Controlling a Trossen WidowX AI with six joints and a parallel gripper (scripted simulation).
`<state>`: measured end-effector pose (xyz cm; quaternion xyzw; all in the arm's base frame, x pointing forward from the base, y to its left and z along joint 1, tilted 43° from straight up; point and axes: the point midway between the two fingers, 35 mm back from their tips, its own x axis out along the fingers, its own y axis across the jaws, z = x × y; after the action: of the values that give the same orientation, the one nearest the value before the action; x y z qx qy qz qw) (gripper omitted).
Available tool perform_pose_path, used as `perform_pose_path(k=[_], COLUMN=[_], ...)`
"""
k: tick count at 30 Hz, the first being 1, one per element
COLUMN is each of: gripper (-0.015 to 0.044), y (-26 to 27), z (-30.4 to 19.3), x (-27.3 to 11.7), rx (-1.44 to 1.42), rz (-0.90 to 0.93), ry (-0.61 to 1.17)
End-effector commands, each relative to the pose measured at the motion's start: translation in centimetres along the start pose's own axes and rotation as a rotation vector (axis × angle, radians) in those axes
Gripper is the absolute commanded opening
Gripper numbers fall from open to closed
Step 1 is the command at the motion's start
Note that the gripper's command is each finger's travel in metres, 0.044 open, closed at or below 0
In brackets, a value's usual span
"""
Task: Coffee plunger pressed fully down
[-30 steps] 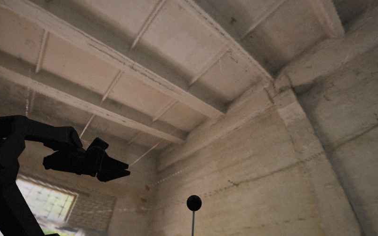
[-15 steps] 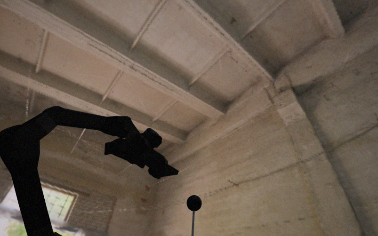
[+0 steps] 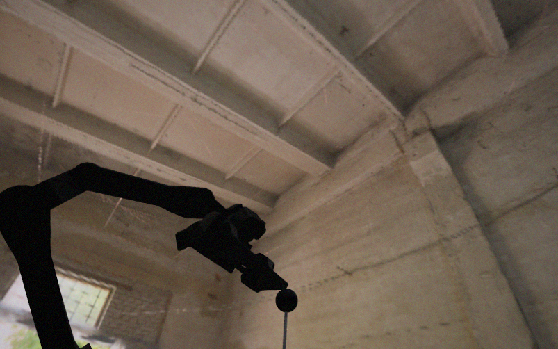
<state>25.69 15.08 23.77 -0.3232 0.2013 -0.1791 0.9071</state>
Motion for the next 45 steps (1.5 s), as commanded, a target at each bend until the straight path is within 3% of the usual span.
perform_pose_path(k=[1, 32, 44, 45], gripper=[0.044, 0.044, 0.0125, 0.012], y=[-0.4, -0.5, -0.5, -0.5], z=[-1.6, -1.6, -1.6, -1.6], x=[0.7, 4.7, 4.7, 4.7], rx=[0.006, 0.008, 0.008, 0.008], rz=[-0.004, -0.006, -0.006, -0.006], ry=[-0.001, -0.002, -0.002, -0.002])
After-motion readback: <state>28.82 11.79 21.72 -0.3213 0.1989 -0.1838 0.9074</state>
